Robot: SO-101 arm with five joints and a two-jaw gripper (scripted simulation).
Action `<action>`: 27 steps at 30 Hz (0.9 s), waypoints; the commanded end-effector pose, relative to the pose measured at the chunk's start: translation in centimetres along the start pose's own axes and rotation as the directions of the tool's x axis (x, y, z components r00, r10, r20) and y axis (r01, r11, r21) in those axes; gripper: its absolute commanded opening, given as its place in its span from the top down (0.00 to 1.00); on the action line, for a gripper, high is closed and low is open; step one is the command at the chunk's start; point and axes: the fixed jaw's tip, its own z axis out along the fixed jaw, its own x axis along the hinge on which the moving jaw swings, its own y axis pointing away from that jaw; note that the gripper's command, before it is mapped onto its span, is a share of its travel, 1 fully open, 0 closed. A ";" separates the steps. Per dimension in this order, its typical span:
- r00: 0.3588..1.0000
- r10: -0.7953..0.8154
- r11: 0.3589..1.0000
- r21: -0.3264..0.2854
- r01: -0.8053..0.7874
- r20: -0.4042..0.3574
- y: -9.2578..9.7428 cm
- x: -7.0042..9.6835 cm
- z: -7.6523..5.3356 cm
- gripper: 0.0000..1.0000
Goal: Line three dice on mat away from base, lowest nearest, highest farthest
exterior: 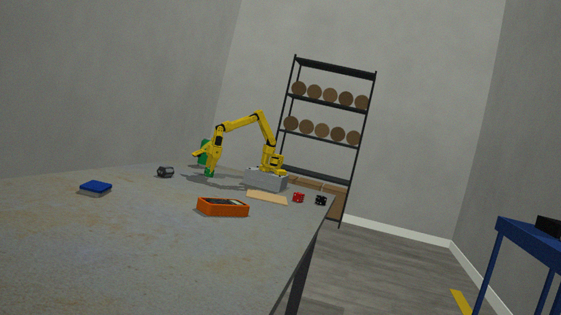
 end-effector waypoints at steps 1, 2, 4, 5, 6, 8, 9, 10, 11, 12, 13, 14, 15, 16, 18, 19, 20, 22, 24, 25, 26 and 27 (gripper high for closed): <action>1.000 0.001 1.000 -0.005 -0.001 -0.026 -0.1 0.6 1.0 0.65; 1.000 0.001 1.000 -0.005 -0.001 -0.026 -0.1 0.6 1.1 0.65; 1.000 0.001 1.000 -0.005 -0.001 -0.026 -0.1 0.6 1.2 0.65; 1.000 0.001 1.000 -0.005 -0.001 -0.026 -0.1 0.6 1.3 0.65; 1.000 0.001 1.000 -0.005 -0.001 -0.026 -0.1 0.6 1.3 0.65; 1.000 0.001 1.000 -0.005 -0.001 -0.026 -0.1 0.6 1.4 0.65; 1.000 0.001 1.000 -0.005 -0.001 -0.026 -0.1 0.6 1.4 0.65; 1.000 0.001 1.000 -0.005 -0.001 -0.026 -0.1 0.6 1.4 0.65; 1.000 0.001 1.000 -0.005 -0.001 -0.026 -0.1 0.6 1.4 0.65; 1.000 0.001 1.000 -0.005 -0.001 -0.026 -0.1 0.6 1.4 0.65; 1.000 0.001 1.000 -0.005 -0.001 -0.026 -0.1 0.6 1.4 0.65; 1.000 0.001 1.000 -0.005 -0.001 -0.026 -0.1 0.6 1.4 0.65; 1.000 0.001 1.000 -0.005 -0.001 -0.026 -0.1 0.6 1.4 0.65; 1.000 0.001 1.000 -0.005 -0.001 -0.026 -0.1 0.6 1.4 0.65; 1.000 0.001 1.000 -0.005 -0.001 -0.026 -0.1 0.6 1.4 0.65; 1.000 0.001 1.000 -0.005 -0.001 -0.026 -0.1 0.6 1.4 0.65; 1.000 0.001 1.000 -0.005 -0.001 -0.026 -0.1 0.6 1.4 0.65; 1.000 0.001 1.000 -0.005 -0.001 -0.026 -0.2 0.6 1.4 0.66; 1.000 0.001 1.000 -0.005 -0.001 -0.026 -0.2 0.6 1.4 0.66; 1.000 0.001 1.000 -0.005 -0.001 -0.026 -0.2 0.6 1.4 0.67; 1.000 0.001 1.000 -0.005 -0.001 -0.026 -0.2 0.6 1.4 0.67; 1.000 0.001 1.000 -0.005 -0.001 -0.026 -0.3 0.6 1.4 0.68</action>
